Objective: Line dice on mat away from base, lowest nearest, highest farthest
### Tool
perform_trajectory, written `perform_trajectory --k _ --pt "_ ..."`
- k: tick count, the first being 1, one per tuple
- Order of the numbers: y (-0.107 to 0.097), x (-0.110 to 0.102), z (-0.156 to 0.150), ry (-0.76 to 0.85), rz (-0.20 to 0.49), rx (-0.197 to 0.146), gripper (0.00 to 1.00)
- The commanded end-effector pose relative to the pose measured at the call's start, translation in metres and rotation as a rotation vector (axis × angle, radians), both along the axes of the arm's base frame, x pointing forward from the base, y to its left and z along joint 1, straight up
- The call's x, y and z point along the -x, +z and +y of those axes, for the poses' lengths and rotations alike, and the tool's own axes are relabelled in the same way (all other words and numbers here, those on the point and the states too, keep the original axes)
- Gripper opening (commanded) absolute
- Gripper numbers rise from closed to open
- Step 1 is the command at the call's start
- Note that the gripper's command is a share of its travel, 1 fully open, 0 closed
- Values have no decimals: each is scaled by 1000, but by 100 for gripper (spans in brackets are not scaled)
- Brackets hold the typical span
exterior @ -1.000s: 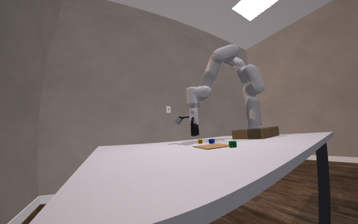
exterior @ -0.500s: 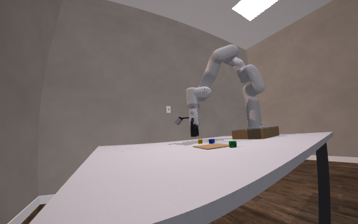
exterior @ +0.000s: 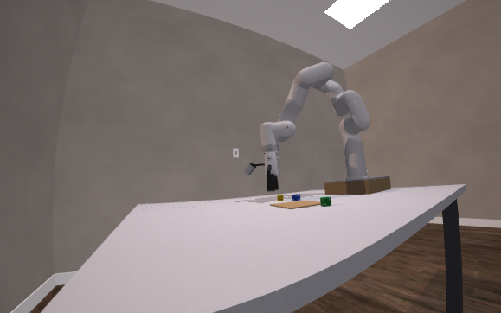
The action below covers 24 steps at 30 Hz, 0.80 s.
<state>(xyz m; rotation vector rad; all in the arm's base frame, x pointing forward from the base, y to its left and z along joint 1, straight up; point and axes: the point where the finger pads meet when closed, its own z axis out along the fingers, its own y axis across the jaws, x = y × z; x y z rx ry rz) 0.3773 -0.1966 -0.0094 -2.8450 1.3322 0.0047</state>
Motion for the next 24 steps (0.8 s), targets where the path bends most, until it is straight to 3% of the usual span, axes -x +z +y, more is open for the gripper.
perform_trajectory --k 1,18,24 --pt "1 -1 -1 0 -3 2 100" --pt "1 4 13 0 -3 2 100" --pt "1 14 43 0 -3 2 100"
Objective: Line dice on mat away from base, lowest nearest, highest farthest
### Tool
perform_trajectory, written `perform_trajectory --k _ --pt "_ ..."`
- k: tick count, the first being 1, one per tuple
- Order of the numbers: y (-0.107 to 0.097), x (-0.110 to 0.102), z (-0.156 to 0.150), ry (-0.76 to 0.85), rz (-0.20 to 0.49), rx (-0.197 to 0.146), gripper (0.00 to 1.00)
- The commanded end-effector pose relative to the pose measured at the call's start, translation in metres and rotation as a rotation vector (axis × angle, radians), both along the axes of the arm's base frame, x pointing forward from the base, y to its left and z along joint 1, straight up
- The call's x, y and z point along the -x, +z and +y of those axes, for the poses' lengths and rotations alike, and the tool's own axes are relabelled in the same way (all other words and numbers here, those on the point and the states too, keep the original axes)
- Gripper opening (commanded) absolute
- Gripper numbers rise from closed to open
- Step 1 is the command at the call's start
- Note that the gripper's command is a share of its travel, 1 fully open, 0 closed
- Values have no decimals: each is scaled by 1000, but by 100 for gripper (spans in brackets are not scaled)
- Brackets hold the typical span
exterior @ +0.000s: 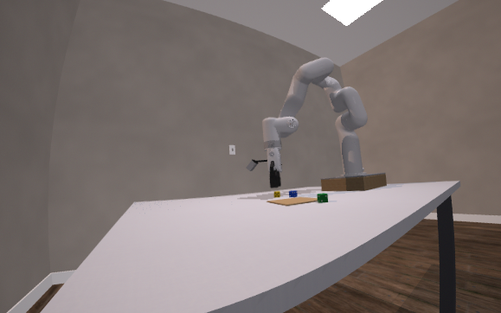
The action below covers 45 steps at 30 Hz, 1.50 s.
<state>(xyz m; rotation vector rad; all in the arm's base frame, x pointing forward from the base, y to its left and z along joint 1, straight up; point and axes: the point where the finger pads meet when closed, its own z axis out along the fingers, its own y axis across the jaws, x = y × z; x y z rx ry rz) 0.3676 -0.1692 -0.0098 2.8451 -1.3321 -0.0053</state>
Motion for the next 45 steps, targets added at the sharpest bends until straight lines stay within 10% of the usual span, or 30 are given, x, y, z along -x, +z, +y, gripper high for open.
perform_trajectory --k 1,45 --pt "1 6 21 0 -3 2 100" --pt "1 14 41 0 -3 2 100"
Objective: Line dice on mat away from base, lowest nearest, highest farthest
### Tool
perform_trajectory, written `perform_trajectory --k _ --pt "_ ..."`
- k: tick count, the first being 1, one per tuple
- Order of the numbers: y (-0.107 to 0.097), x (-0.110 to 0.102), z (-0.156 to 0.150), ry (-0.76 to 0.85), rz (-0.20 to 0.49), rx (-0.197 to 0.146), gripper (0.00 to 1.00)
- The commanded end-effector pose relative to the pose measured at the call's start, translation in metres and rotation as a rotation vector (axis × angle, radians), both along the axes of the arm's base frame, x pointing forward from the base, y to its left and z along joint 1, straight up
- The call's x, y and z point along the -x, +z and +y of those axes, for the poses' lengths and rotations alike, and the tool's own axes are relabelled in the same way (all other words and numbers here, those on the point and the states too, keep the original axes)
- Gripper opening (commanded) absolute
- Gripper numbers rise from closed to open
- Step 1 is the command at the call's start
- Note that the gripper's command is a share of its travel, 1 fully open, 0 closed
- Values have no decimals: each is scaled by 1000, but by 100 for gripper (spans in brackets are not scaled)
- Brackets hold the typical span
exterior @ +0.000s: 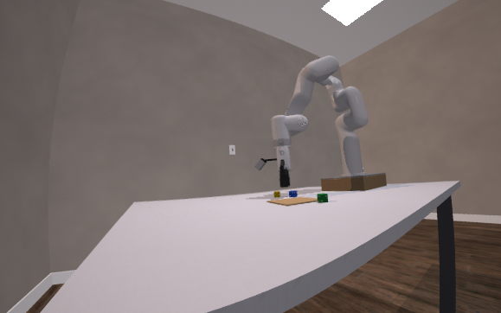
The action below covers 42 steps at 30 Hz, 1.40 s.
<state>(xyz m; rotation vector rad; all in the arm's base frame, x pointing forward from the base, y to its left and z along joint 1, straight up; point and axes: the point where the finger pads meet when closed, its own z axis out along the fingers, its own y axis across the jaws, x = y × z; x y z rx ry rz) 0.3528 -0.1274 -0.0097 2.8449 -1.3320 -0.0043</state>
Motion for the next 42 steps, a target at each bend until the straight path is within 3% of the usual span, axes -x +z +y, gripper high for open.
perform_trajectory --k 1,18,42 --pt "1 -1 0 0 -3 1 100" --pt "1 -11 20 0 -3 1 100" --pt "1 -88 181 0 -3 1 100"
